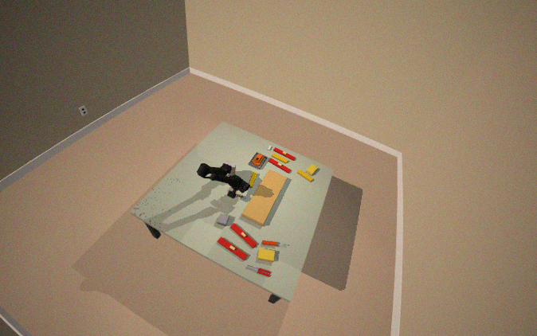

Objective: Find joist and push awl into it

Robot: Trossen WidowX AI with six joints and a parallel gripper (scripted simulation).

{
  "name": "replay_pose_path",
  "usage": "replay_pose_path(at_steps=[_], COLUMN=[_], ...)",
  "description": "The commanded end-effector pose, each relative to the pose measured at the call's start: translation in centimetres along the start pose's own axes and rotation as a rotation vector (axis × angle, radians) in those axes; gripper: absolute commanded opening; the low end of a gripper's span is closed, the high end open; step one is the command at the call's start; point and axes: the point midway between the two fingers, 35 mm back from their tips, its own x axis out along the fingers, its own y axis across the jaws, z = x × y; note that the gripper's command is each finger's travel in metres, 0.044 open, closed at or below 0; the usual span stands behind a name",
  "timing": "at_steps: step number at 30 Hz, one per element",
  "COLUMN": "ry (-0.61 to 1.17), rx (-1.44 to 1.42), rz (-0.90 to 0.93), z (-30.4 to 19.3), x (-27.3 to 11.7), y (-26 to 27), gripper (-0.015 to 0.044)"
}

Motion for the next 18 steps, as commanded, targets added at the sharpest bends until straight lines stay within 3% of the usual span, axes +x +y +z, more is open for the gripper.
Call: replay_pose_path(at_steps=[1,8,18], ry=[0.002,0.002,-0.002], rx=[-0.005,-0.005,-0.006], rz=[-0.004,-0.004,0.004], z=[-0.10,-0.10,0.10], x=[0.09,0.09,-0.41], y=[0.00,0.00,0.16], gripper=[0.0230,0.0046,0.0000])
